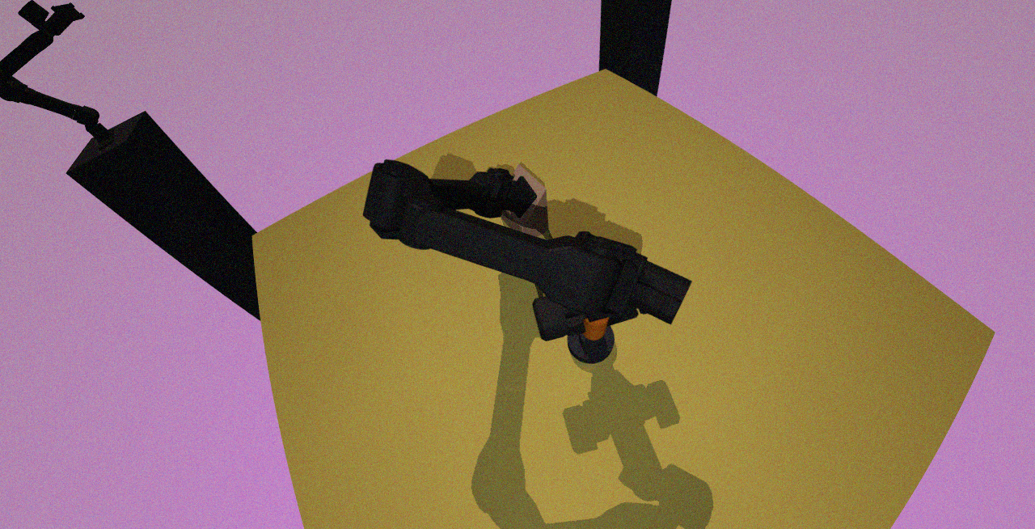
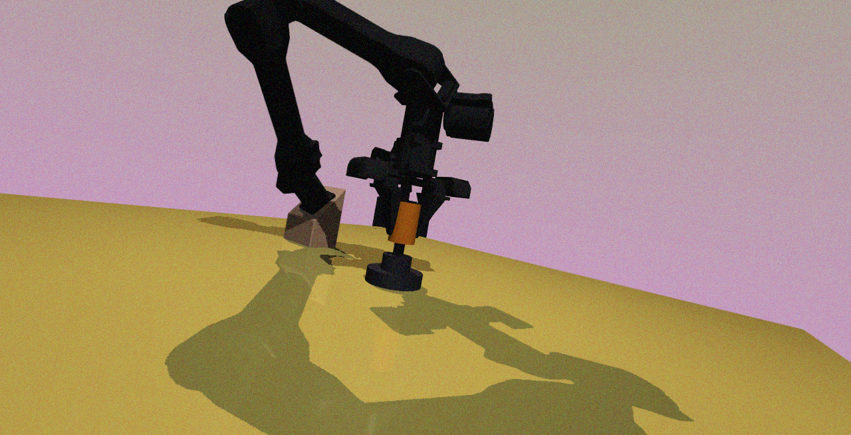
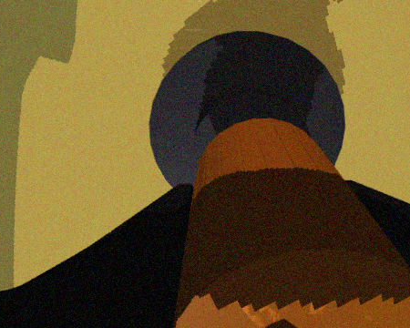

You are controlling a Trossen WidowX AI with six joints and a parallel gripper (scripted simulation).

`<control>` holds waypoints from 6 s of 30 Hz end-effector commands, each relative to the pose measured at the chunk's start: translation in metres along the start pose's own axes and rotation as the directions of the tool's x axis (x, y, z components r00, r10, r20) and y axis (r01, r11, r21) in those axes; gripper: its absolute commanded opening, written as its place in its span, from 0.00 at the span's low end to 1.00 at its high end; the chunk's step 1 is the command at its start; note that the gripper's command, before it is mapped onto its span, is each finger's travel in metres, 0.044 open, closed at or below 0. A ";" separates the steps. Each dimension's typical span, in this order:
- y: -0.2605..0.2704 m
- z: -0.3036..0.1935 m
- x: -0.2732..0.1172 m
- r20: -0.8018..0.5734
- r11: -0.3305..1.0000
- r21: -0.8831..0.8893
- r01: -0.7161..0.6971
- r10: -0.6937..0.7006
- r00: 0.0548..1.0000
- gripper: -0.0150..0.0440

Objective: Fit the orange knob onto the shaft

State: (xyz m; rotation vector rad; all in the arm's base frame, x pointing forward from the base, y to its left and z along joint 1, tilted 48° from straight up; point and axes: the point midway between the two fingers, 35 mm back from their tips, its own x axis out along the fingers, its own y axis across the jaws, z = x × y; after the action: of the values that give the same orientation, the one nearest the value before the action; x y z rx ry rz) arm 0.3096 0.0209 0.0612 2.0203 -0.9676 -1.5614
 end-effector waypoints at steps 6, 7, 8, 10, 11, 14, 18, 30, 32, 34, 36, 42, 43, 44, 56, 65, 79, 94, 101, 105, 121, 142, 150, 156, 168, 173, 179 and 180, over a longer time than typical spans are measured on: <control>0.000 0.001 0.002 -0.002 1.000 -0.015 0.000 0.000 1.000 0.25; 0.001 0.001 0.002 -0.002 1.000 -0.015 0.000 0.000 1.000 0.25; 0.001 0.001 0.003 -0.002 1.000 -0.015 0.000 0.000 1.000 0.25; 0.001 0.001 0.002 -0.002 1.000 -0.015 0.000 0.000 1.000 0.25; 0.001 0.001 0.002 -0.002 1.000 -0.015 0.000 0.000 1.000 0.25; 0.001 0.001 0.001 -0.002 1.000 -0.015 0.000 0.000 1.000 0.25; 0.001 0.000 -0.002 -0.002 1.000 -0.015 0.000 0.000 1.000 0.25; -0.001 0.000 0.000 -0.002 0.975 -0.223 0.000 0.000 1.000 0.25; 0.000 0.000 0.000 -0.002 0.975 -0.223 0.000 0.000 1.000 0.25; 0.000 0.000 0.000 -0.002 0.975 -0.223 0.000 0.000 1.000 0.25; 0.000 0.001 0.000 -0.002 0.975 -0.223 0.000 0.000 1.000 0.25; 0.001 0.001 0.002 -0.002 0.975 -0.223 0.000 0.000 1.000 0.25; 0.001 0.001 0.003 -0.002 0.975 -0.223 0.000 0.000 1.000 0.25; 0.001 0.001 0.002 -0.002 0.975 -0.223 0.000 0.000 1.000 0.25; 0.000 0.001 -0.002 -0.002 0.969 -0.248 0.000 0.000 1.000 0.25; -0.001 0.000 0.000 -0.002 0.907 -0.421 -0.001 0.000 1.000 0.25; 0.001 0.001 0.002 -0.002 0.907 -0.421 -0.001 0.000 1.000 0.25; -0.001 0.000 -0.001 -0.002 0.800 -0.600 -0.001 0.000 1.000 0.25; -0.001 0.001 0.000 -0.002 0.800 -0.600 -0.001 0.000 1.000 0.25; 0.000 0.001 0.000 -0.002 0.800 -0.600 -0.001 0.000 1.000 0.25; 0.000 0.001 -0.002 -0.002 0.805 -0.593 -0.001 0.000 1.000 0.25; 0.001 0.001 0.001 -0.002 0.797 0.604 0.002 0.000 1.000 0.25; 0.002 0.001 -0.001 -0.002 0.403 0.915 0.002 0.000 1.000 0.25; 0.002 0.001 -0.002 -0.002 0.008 1.000 0.002 0.000 1.000 0.25; 0.000 0.001 -0.002 -0.002 -0.734 0.679 0.001 -0.001 1.000 0.25; -0.001 0.002 0.000 -0.002 -0.922 0.388 0.000 -0.001 1.000 0.25; -0.002 0.003 0.001 -0.002 -0.975 0.223 0.000 -0.001 1.000 0.25; -0.002 0.003 0.001 -0.002 -0.975 0.223 0.000 -0.001 1.000 0.25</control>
State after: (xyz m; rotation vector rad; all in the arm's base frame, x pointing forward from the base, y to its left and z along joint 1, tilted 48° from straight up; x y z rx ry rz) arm 0.3076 0.0207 0.0599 -0.7691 1.3911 -0.5201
